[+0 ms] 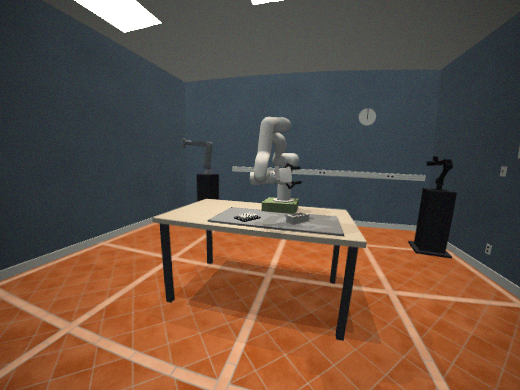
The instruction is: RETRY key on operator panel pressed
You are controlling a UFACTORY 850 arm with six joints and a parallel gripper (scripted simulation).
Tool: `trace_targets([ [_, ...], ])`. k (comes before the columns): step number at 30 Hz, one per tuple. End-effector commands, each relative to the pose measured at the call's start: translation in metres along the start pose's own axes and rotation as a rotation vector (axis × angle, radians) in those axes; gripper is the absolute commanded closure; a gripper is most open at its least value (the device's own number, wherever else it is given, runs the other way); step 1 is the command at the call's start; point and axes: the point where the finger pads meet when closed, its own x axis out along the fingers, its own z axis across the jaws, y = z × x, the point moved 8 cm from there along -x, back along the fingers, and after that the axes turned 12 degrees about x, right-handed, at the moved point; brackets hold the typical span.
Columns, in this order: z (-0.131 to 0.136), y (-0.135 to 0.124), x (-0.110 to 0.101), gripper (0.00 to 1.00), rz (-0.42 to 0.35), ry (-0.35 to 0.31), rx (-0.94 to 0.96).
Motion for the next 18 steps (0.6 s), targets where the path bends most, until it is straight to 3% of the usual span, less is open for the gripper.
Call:
trace_targets([
  [1, -0.0008, 0.0005, -0.0001, 0.00, 0.000, 0.000, -0.002],
  [17, -0.0008, 0.0005, -0.0001, 0.00, 0.000, 0.000, -0.002],
  [18, 0.0004, -0.0015, 0.0022, 1.00, -0.019, -0.021, 0.016],
])
